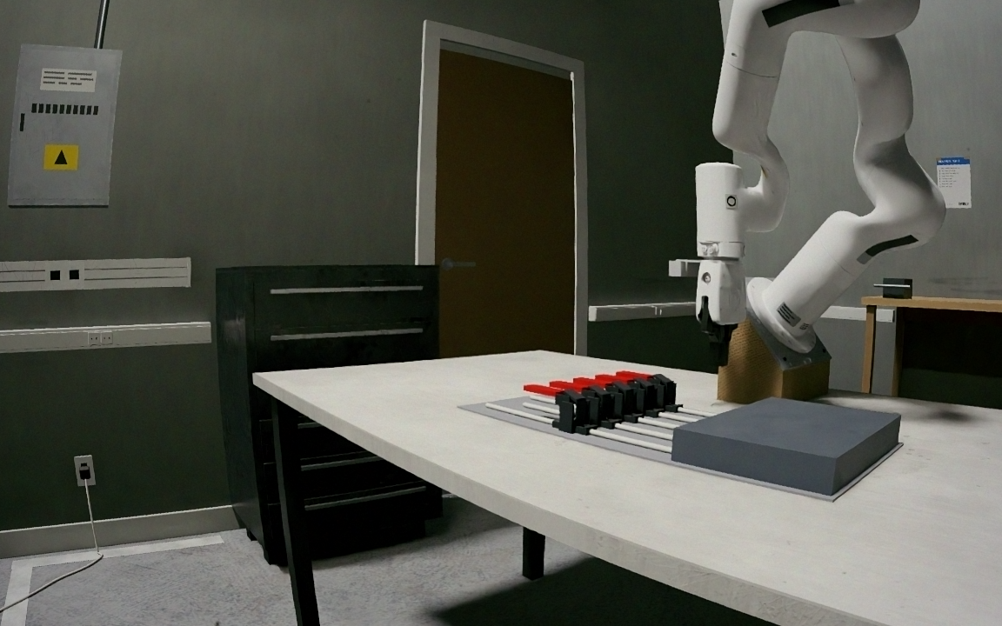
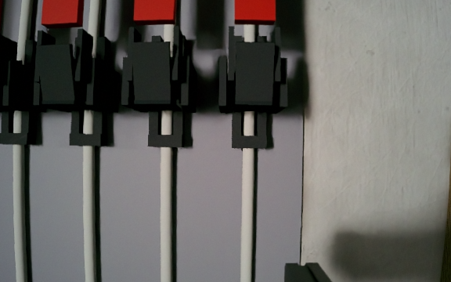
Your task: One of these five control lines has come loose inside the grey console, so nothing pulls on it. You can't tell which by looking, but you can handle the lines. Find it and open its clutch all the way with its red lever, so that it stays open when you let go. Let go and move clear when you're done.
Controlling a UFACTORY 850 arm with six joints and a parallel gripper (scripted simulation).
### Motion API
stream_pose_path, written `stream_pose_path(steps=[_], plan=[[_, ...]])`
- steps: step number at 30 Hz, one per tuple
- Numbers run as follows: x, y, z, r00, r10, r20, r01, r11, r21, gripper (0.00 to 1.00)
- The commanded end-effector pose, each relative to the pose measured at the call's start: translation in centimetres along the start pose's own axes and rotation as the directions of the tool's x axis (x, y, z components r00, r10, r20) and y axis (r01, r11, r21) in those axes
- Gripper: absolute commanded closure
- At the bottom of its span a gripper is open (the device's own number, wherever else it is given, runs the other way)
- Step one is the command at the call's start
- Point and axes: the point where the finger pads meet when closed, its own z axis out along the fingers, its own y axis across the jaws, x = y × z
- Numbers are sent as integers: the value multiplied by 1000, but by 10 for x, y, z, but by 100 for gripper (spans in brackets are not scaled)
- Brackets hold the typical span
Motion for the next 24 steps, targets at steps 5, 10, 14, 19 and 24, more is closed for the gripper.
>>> stream_pose_path(steps=[5, 10, 14, 19, 24], plan=[[0, 0, 0, 1000, 0, -1, 0, 1000, 1, 100], [0, 0, 0, 1000, 0, 0, 0, 1000, 1, 100], [0, 0, 1, 1000, 0, 1, 0, 1000, 0, 100], [0, -1, 9, 1000, 0, 4, 0, 1000, 0, 100], [0, -1, 23, 1000, 0, 4, 0, 1000, 0, 100]])
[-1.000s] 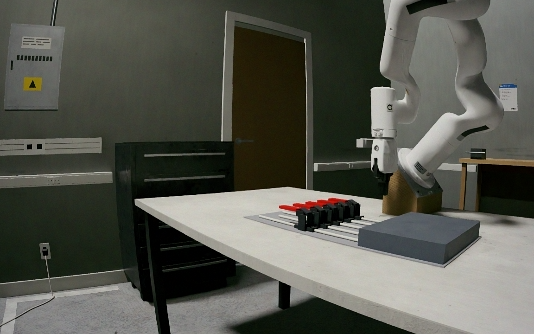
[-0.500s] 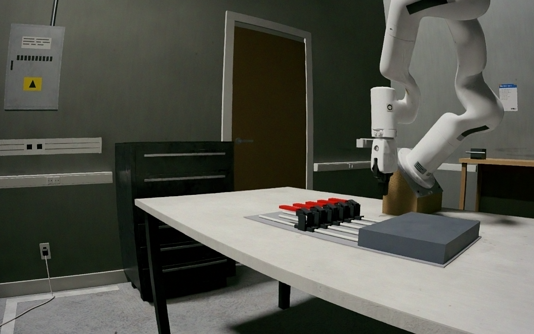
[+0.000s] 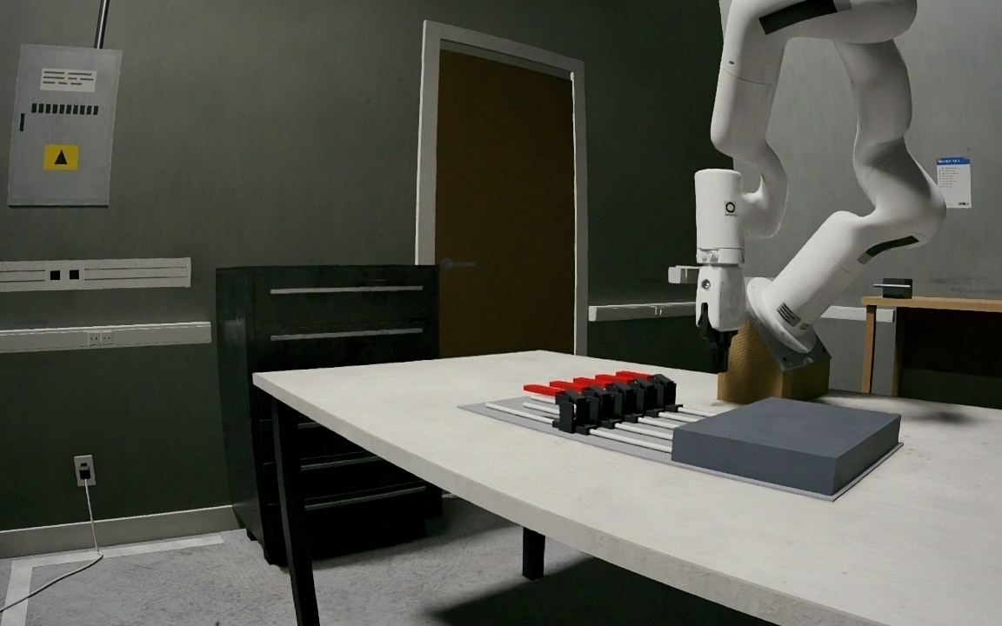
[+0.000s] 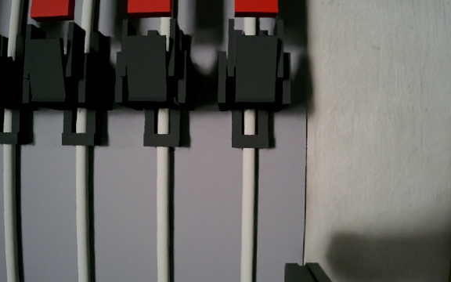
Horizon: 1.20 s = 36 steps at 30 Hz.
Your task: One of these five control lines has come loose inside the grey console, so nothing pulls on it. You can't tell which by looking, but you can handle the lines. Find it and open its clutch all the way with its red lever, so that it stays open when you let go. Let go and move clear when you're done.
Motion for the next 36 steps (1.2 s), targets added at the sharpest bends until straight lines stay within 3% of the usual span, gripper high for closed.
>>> stream_pose_path(steps=[1, 18, 36], plan=[[0, -1, 16, 1000, 0, 0, 0, 1000, 1, 100], [0, -2, 70, 1000, 0, 0, 0, 1000, 1, 100], [0, -3, 74, 1000, 0, 0, 0, 1000, 1, 100]])
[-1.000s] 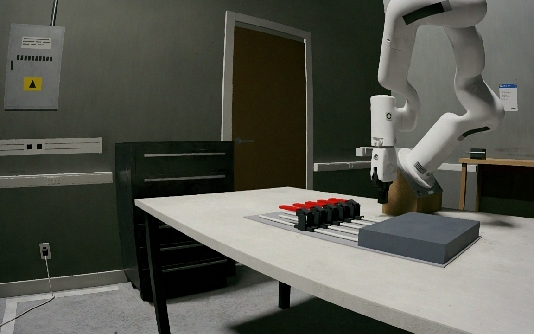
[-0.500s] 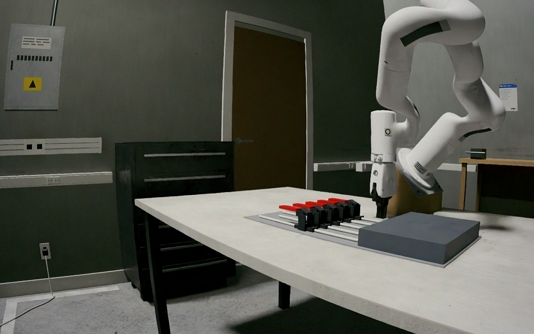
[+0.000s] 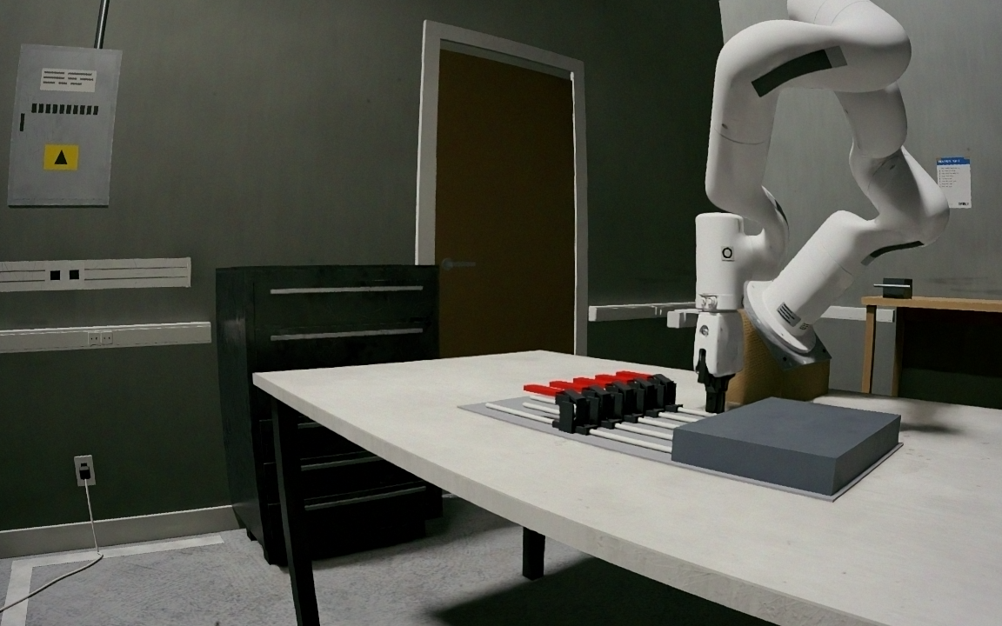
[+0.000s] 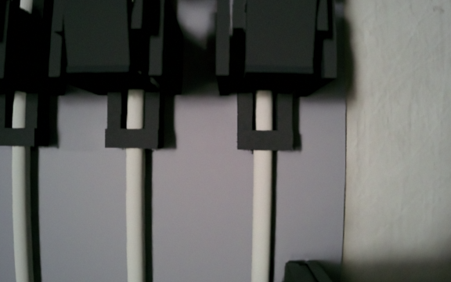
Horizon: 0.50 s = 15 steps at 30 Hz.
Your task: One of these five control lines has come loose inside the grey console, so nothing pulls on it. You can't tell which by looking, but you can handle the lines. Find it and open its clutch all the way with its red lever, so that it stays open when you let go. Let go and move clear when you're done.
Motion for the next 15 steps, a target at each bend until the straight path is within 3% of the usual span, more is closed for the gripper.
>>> stream_pose_path(steps=[1, 15], plan=[[0, -2, 0, 1000, 0, 0, 0, 1000, 1, 100], [0, -10, 0, 1000, 0, 0, 0, 1000, 1, 100]])
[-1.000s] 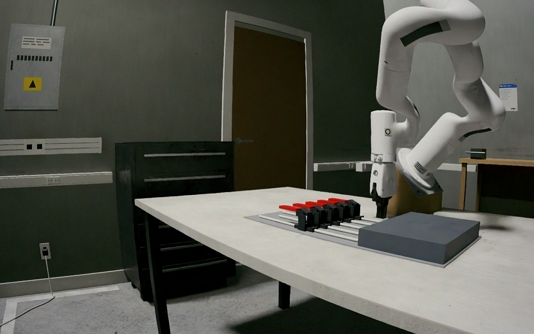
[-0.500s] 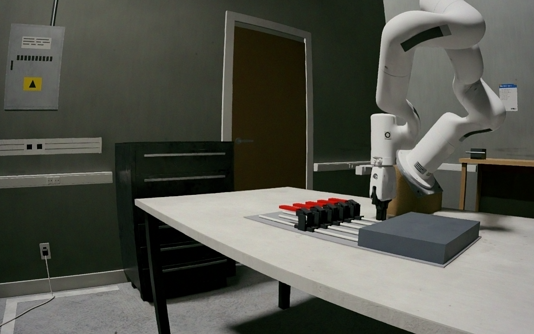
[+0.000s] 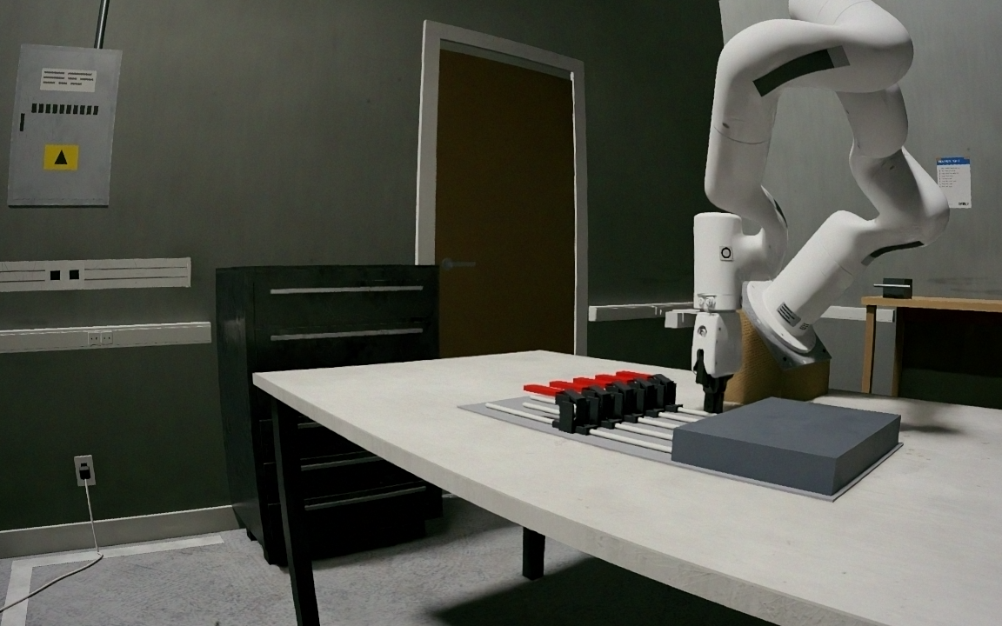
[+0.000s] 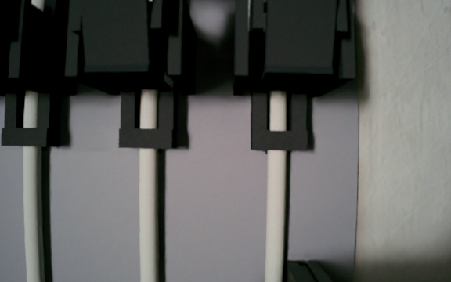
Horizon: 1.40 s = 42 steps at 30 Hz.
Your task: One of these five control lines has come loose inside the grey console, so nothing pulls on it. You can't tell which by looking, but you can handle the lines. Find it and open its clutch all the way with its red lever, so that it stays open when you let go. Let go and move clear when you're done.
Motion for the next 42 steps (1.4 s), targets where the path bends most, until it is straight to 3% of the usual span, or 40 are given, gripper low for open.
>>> stream_pose_path(steps=[1, 42], plan=[[0, -5, 0, 1000, 0, 0, 0, 1000, 1, 100], [0, -30, 0, 1000, 0, 0, 0, 1000, 1, 100]])
